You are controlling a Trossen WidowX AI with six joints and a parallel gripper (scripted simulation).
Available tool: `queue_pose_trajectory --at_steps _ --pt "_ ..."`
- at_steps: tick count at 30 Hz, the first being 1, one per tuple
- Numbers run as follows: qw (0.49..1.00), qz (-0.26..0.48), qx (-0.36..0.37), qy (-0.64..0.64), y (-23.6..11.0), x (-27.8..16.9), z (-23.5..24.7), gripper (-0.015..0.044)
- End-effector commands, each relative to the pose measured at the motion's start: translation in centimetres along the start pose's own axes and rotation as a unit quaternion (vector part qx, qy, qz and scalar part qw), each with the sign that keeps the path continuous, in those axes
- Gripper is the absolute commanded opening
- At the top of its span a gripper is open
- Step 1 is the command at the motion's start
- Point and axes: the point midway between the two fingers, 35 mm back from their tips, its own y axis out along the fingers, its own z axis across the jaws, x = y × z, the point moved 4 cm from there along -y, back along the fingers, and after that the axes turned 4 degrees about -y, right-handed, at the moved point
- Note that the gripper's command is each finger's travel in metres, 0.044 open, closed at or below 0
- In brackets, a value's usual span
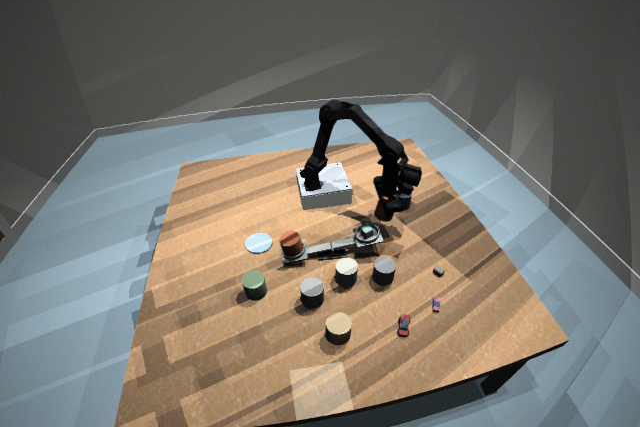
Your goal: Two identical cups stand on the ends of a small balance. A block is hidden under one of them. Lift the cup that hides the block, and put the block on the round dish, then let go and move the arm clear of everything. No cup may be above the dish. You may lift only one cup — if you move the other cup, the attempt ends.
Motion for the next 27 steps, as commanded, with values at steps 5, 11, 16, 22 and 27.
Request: queue_pose_trajectory --at_steps 5,11,16,22,27 --pt "1.000 -0.004 -0.001 0.004 3.1 0.1 0.2 0.0000" --pt "1.000 -0.004 -0.001 0.004 3.9 0.1 0.2 0.0000" --pt "1.000 -0.004 -0.001 0.004 4.4 0.1 0.2 0.0000" --pt "1.000 -0.004 -0.001 0.004 5.4 0.1 0.2 0.0000" --pt "1.000 -0.002 -0.002 0.003 5.2 0.1 0.2 0.0079"
